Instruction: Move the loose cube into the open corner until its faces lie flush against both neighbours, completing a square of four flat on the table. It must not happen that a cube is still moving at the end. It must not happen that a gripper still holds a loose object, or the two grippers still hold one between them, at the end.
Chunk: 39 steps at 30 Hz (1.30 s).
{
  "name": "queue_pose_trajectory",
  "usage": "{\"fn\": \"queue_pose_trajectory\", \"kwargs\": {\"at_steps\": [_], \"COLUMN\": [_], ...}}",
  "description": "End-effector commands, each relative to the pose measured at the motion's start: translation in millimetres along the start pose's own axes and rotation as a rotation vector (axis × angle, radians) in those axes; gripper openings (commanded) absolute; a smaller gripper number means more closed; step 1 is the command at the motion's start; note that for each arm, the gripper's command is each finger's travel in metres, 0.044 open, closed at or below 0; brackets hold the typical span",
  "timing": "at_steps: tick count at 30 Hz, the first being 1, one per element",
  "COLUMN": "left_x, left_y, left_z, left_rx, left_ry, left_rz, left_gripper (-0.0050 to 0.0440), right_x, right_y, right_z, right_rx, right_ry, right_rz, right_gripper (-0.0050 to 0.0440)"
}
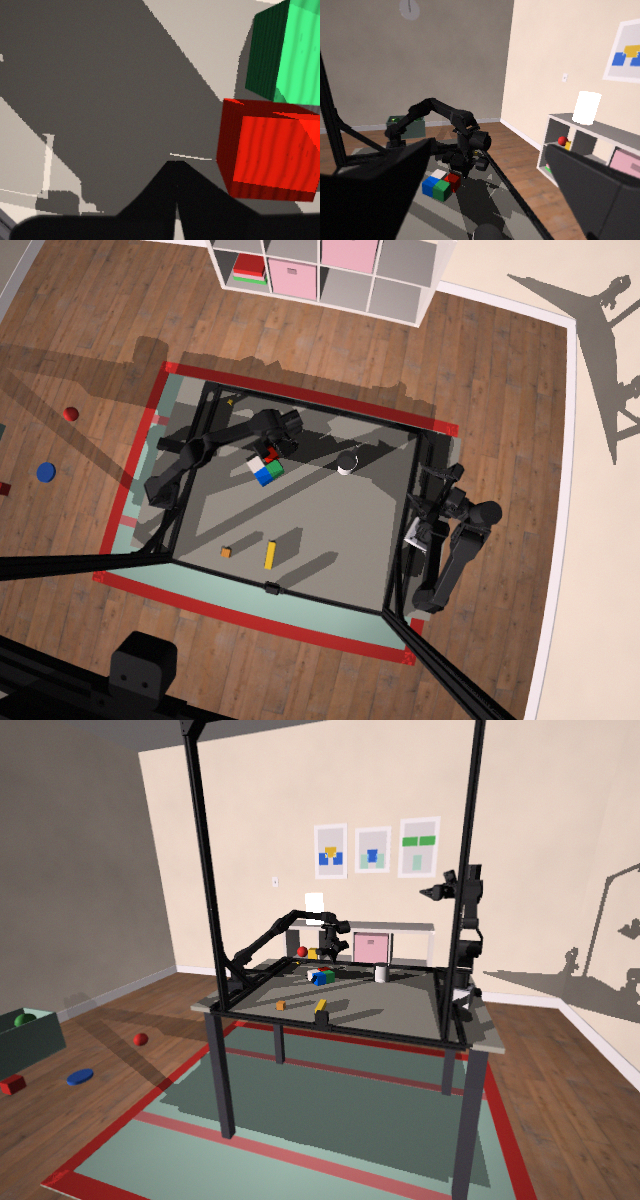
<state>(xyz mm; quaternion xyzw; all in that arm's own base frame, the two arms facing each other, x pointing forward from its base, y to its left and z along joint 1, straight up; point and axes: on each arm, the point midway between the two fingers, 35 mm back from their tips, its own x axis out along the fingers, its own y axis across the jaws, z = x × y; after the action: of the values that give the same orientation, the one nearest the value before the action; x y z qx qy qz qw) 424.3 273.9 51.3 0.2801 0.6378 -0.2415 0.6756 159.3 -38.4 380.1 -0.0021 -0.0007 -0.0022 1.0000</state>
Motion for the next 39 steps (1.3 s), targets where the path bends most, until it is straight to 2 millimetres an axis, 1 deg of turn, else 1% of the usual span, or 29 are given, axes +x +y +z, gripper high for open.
{"fn": "queue_pose_trajectory", "kwargs": {"at_steps": [1, 4, 6, 13, 19, 39], "left_x": [-4.2, -4.2, -0.8, 39.0, 45.0, 45.7], "left_y": [0.9, 0.9, 0.7, -2.1, -0.8, -0.8], "left_z": [0.0, 0.0, -0.1, -1.3, -0.8, -0.8], "left_rx": [-0.002, -0.002, -0.002, 0.001, 0.04, 0.044], "left_ry": [0.002, 0.002, 0.002, 0.003, 0.02, 0.022], "left_rz": [0.009, 0.009, 0.009, 0.005, -0.043, -0.049], "left_gripper": [0.0, 0.0, 0.0, 0.0, 0.0, 0.0], "right_x": [-0.1, -0.1, -0.1, -0.1, -0.1, -0.1], "right_y": [0.7, 0.7, 0.7, 0.7, 0.7, 0.7], "right_z": [0.1, 0.1, 0.1, 0.1, 0.1, 0.1], "right_rx": [0.005, 0.005, 0.005, 0.005, 0.005, 0.005], "right_ry": [0.0, 0.0, 0.0, 0.0, 0.0, 0.0], "right_rz": [0.004, 0.004, 0.004, 0.004, 0.004, 0.004], "right_gripper": [0.04, 0.04, 0.04, 0.04, 0.04, 0.04]}}
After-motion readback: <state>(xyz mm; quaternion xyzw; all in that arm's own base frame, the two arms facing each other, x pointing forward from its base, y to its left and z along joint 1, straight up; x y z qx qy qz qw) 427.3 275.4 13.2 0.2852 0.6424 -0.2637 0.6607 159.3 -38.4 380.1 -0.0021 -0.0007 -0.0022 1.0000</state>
